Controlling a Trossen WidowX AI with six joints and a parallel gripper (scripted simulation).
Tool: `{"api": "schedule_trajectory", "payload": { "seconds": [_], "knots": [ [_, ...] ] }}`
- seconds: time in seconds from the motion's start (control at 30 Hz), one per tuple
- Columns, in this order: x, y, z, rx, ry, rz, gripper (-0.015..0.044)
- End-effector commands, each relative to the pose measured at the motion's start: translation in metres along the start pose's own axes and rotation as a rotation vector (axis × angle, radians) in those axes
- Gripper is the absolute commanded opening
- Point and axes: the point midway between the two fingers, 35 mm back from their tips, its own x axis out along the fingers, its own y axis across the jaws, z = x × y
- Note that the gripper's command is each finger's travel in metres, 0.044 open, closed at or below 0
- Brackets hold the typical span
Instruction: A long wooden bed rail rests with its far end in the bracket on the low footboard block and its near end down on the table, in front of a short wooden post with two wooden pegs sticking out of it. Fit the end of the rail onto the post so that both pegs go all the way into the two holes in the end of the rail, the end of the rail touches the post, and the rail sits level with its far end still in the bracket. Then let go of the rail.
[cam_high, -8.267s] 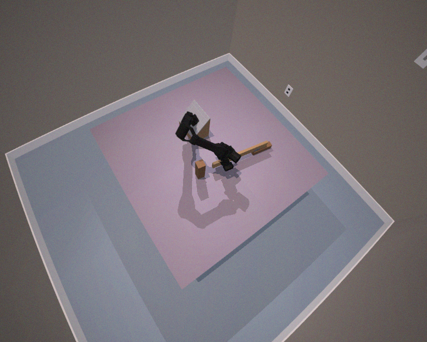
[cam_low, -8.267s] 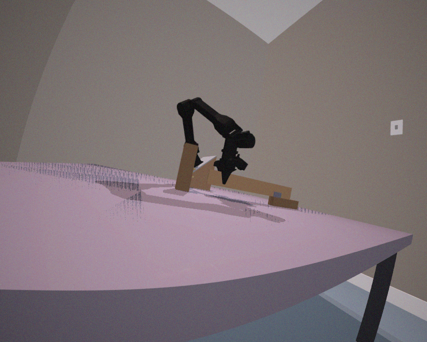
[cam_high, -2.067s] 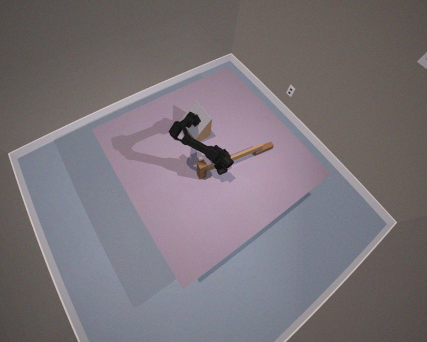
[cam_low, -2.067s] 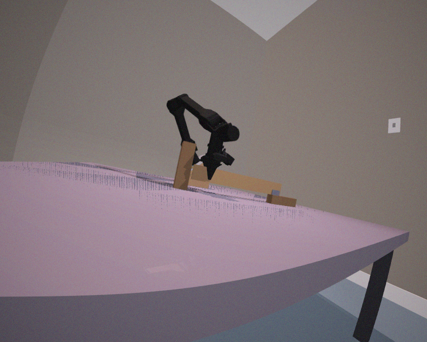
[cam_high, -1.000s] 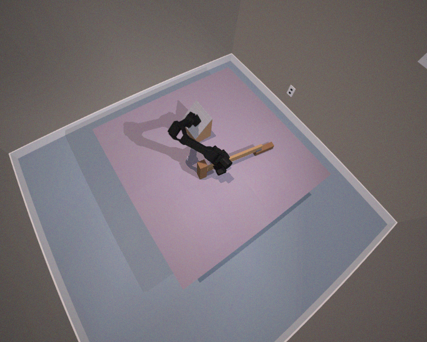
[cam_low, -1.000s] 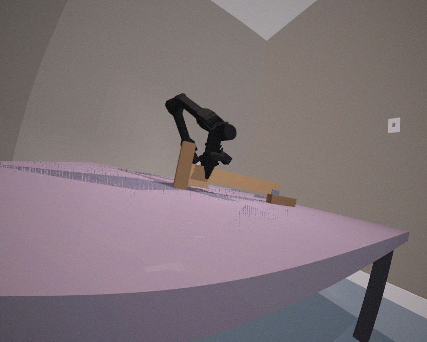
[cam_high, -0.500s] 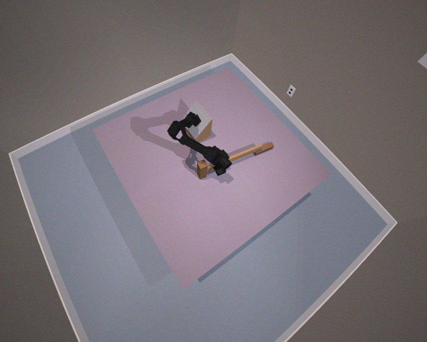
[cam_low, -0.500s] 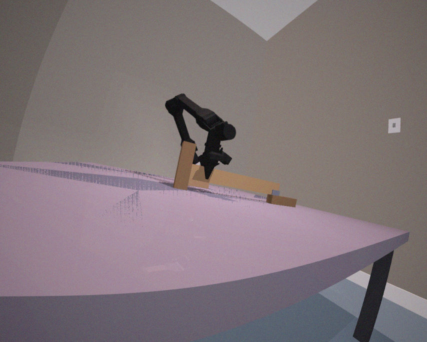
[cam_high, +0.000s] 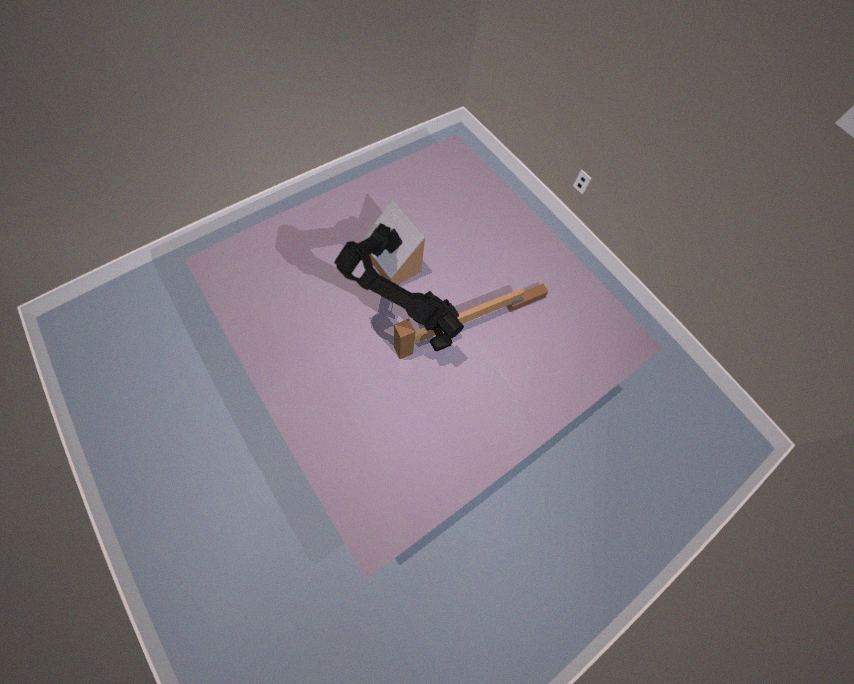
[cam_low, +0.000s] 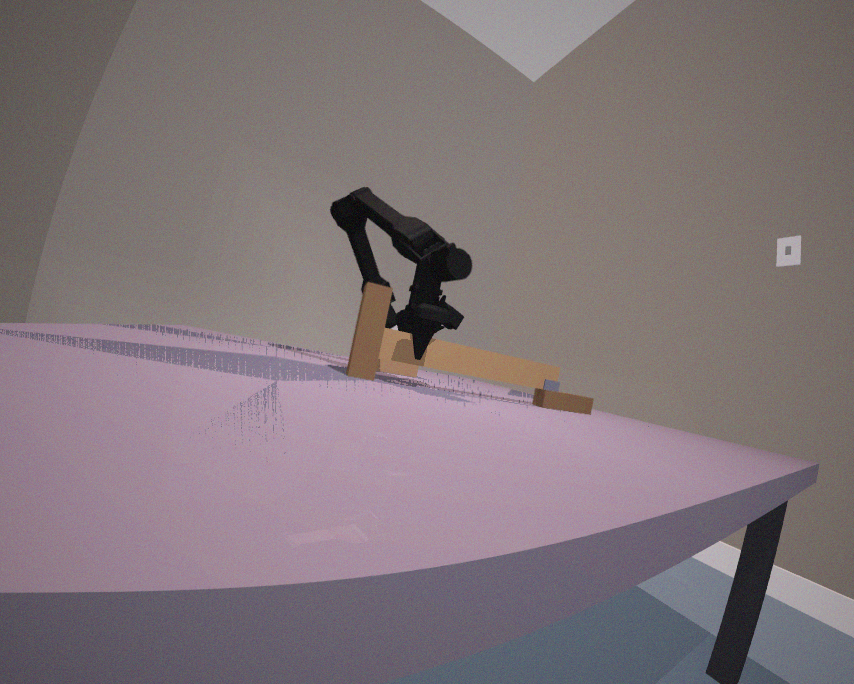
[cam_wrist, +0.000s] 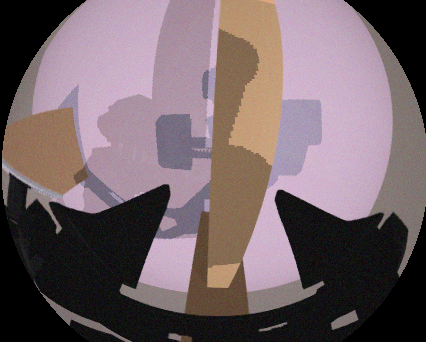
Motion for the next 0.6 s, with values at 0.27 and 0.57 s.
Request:
{"api": "schedule_trajectory", "payload": {
  "seconds": [0.27,0.57],
  "knots": [
    [-0.03,0.001,0.03,0.001,-0.004,-0.009,0.044],
    [-0.03,0.001,0.03,0.001,-0.004,-0.009,0.044]
  ]
}}
